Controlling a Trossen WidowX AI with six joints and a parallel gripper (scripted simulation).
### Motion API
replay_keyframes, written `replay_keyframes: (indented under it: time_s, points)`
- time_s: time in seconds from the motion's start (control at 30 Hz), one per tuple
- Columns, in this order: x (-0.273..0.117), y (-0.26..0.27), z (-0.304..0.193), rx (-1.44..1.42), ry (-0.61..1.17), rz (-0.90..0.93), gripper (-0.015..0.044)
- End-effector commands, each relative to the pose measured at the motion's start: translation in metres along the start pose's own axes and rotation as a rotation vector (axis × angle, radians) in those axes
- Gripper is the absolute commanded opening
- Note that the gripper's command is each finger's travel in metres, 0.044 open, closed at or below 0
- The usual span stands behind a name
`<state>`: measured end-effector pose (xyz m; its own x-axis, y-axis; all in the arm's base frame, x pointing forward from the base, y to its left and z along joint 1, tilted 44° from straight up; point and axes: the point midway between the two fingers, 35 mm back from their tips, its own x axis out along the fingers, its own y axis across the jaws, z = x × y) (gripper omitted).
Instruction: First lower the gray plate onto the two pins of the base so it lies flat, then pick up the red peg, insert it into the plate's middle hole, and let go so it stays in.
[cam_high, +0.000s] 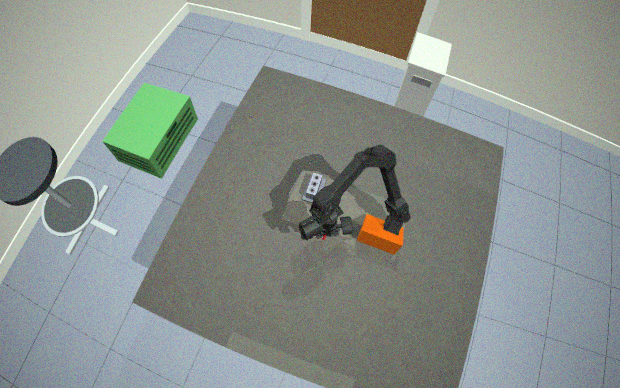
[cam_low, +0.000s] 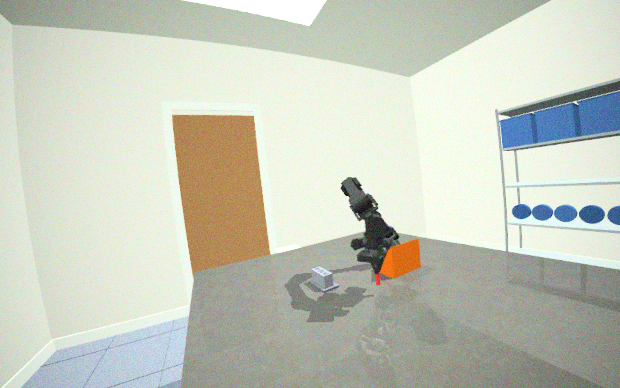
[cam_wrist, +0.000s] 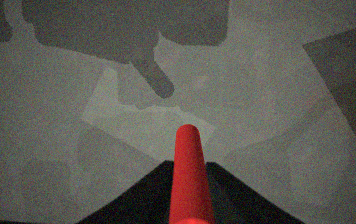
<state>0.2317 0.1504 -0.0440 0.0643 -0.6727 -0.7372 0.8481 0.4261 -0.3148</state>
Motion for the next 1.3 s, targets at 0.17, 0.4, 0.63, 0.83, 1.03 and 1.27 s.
replay_keyframes:
  time_s: [0.17, 0.4, 0.63, 0.83, 1.03, 1.27]
  points:
    - [-0.027, 0.002, 0.0, 0.004, 0.005, -0.002, 0.0]
    - [-0.036, 0.004, 0.001, 0.0, 0.002, 0.001, 0.0]
    - [-0.038, 0.011, 0.019, -0.002, 0.008, 0.005, 0.0]
    - [-0.039, 0.015, 0.034, -0.007, 0.02, 0.007, 0.0]
    - [-0.039, 0.018, 0.049, -0.01, 0.027, 0.009, 0.0]
    - [-0.04, 0.021, 0.068, -0.011, 0.029, 0.012, 0.0]
